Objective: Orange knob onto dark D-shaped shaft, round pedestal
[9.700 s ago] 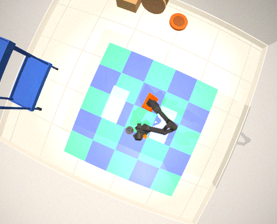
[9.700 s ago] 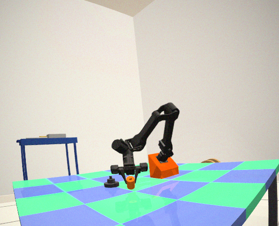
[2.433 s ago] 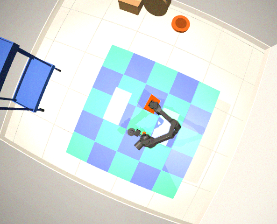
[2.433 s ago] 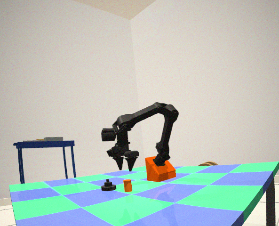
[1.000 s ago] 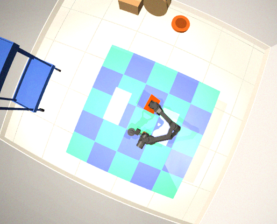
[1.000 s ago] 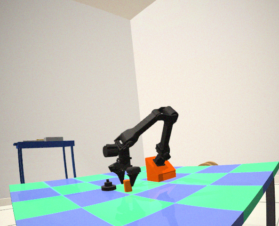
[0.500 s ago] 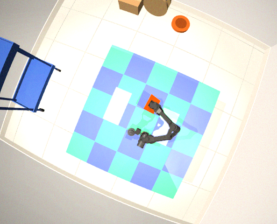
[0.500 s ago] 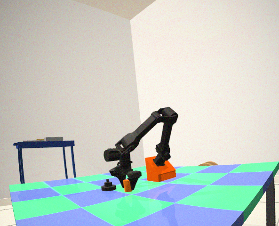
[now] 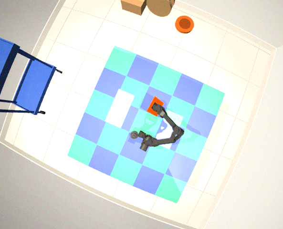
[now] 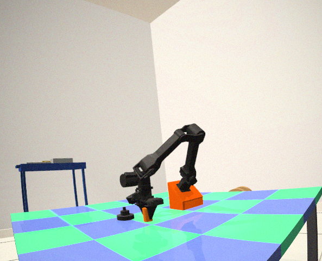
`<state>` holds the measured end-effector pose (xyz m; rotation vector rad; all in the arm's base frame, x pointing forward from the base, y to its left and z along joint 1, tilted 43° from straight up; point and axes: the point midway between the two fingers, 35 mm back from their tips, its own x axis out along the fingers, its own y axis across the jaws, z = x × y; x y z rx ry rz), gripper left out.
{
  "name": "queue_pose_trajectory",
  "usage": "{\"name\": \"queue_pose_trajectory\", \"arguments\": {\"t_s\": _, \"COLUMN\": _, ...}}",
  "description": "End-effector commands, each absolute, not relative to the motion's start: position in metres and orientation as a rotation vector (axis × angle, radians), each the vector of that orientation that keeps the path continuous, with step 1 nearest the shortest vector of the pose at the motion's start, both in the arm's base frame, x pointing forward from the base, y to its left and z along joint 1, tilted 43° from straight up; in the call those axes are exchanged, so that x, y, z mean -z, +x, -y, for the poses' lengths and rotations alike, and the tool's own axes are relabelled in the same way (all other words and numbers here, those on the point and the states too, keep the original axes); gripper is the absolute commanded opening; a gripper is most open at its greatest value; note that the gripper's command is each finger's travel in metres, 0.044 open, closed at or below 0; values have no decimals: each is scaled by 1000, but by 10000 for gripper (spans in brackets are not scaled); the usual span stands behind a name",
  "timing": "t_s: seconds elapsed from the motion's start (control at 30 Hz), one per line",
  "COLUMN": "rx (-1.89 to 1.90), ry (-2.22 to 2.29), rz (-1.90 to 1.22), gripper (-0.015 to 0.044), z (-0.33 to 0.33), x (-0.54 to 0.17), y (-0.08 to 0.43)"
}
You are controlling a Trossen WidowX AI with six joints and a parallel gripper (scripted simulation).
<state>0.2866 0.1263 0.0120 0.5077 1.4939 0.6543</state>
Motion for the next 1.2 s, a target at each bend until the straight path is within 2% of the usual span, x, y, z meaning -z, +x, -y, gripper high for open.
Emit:
{"name": "queue_pose_trajectory", "arguments": {"t_s": 0.0, "rx": -654, "ry": 513, "rz": -1495, "gripper": 78, "z": -126, "x": -12, "y": 287}}
{"name": "queue_pose_trajectory", "arguments": {"t_s": 0.1, "rx": -651, "ry": 510, "rz": -1495, "gripper": 0, "z": -118, "x": -22, "y": 291}}
{"name": "queue_pose_trajectory", "arguments": {"t_s": 0.77, "rx": -649, "ry": 508, "rz": -1497, "gripper": 0, "z": -44, "x": -120, "y": 299}}
{"name": "queue_pose_trajectory", "arguments": {"t_s": 1.17, "rx": -648, "ry": 508, "rz": -1497, "gripper": 0, "z": -37, "x": -113, "y": 305}}
